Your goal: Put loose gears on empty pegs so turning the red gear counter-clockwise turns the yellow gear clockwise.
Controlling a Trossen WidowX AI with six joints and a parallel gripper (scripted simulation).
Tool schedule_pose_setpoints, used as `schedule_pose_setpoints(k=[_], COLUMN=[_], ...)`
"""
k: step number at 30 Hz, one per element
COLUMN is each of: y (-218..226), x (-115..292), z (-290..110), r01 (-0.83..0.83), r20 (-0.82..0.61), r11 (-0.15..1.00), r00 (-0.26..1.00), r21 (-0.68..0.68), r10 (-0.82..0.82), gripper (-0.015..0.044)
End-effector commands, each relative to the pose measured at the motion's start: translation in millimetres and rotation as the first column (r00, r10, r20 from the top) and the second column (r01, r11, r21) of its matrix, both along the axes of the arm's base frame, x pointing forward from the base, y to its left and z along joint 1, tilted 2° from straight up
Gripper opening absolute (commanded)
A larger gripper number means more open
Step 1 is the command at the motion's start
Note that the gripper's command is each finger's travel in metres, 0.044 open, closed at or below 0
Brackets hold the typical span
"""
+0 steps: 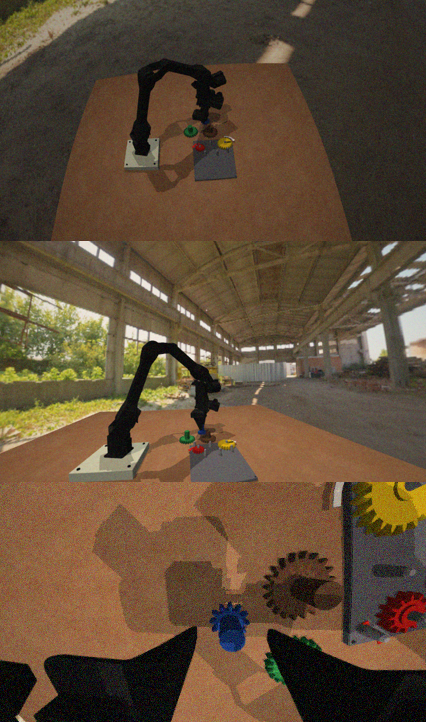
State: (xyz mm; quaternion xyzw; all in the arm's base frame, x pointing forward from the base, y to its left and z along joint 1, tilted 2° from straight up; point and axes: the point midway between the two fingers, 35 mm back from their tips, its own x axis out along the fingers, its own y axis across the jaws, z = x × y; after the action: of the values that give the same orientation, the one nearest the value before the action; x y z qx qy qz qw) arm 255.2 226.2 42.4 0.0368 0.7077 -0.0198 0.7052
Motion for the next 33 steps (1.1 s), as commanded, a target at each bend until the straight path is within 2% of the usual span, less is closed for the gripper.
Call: schedule_pose_setpoints(k=[1,6,15,33], y=[0.8,0.8,0.8,4.7], x=[-0.5,-0.5,-0.5,2.4], z=[-0.6,-0.6,-0.6,37.7], r01=[0.004,0.004,0.004,0.004], r20=[-0.003,-0.003,-0.003,-0.003], r11=[1.000,1.000,1.000,1.000], r00=[1.000,1.000,1.000,1.000], r21=[0.004,0.004,0.004,0.005], r10=[-0.004,-0.004,-0.004,-0.004], gripper=[0.0204,0.0072,0.0000,0.0000])
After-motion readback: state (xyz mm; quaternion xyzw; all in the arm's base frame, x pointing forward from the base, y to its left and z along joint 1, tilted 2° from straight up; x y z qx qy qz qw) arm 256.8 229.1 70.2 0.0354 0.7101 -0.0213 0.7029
